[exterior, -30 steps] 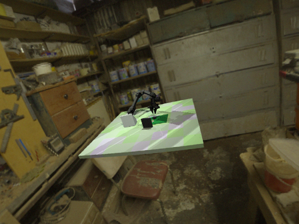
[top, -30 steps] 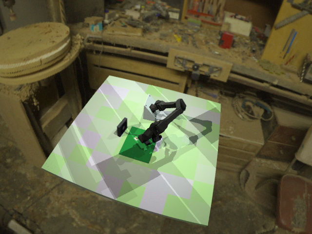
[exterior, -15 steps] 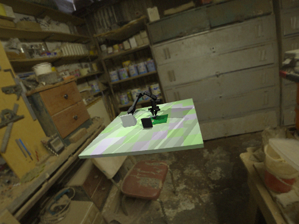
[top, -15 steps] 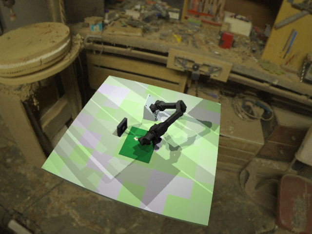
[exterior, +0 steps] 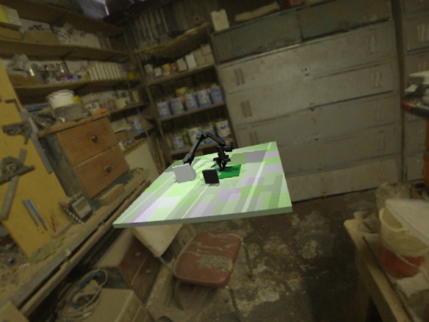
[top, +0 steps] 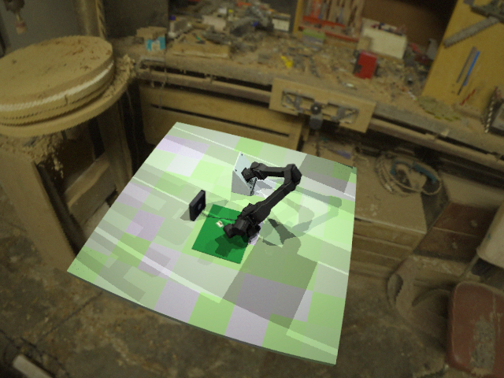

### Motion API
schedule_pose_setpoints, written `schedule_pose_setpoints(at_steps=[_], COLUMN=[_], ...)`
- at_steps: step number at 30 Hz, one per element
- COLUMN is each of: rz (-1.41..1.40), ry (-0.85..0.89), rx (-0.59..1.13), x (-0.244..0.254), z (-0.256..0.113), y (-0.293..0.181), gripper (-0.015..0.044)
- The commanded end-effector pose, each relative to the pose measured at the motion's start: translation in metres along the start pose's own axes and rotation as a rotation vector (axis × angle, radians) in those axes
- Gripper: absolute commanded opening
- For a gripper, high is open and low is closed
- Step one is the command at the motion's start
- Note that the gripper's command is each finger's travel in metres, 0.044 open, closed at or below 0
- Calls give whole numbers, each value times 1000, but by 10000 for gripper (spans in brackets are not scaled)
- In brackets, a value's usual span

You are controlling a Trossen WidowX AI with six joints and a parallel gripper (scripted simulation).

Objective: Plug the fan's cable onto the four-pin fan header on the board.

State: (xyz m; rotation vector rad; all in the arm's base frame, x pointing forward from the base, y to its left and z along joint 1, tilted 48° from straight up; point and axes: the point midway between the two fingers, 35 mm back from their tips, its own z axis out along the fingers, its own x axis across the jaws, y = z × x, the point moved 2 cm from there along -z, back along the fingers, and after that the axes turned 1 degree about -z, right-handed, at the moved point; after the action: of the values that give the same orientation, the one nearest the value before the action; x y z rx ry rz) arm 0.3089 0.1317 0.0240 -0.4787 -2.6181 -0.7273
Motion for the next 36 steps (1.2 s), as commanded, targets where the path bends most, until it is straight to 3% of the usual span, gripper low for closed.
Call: schedule_pose_setpoints(at_steps=[1,5,10,20,36], rz=[9,9,0,0,7], ry=[7,7,2,2,3], rx=[-1,-1,1,1,2], x=[2,2,1,1,0], z=[7,7,5,4,-42], y=[0,0,1,1,-12], gripper=[210,210,79,0,0])
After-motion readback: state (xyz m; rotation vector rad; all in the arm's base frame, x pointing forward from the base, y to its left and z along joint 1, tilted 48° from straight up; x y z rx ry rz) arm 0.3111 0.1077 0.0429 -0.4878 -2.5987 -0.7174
